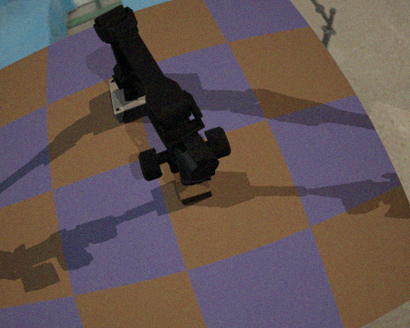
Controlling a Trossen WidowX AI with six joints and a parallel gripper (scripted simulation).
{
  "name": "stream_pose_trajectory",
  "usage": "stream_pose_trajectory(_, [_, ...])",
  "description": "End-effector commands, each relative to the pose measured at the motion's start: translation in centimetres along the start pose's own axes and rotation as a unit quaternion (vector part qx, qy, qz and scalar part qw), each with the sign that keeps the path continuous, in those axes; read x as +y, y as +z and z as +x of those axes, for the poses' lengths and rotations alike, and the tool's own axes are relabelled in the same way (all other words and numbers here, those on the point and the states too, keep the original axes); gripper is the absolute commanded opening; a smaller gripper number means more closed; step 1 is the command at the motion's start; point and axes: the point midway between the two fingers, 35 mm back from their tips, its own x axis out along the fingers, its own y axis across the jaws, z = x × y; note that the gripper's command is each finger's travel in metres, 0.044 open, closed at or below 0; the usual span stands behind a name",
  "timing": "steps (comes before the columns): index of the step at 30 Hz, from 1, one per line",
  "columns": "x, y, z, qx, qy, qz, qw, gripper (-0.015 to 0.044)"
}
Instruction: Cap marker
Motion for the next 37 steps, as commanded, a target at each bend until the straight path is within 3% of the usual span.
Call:
stream_pose_trajectory(1, [0.0,0.0,0.0,0.000,0.000,0.000,1.000,0.0000])
stream_pose_trajectory(7, [0.0,0.0,-0.2,0.000,0.000,0.000,1.000,0.0000])
stream_pose_trajectory(14, [0.0,0.2,-8.1,0.001,0.000,0.000,1.000,0.0000])
stream_pose_trajectory(19, [0.0,0.1,-8.9,0.001,0.000,0.000,1.000,0.0000])
stream_pose_trajectory(35, [0.0,0.1,-8.9,0.001,0.000,0.000,1.000,0.0420])
stream_pose_trajectory(37, [0.0,0.1,-8.9,0.001,0.000,0.000,1.000,0.0440])
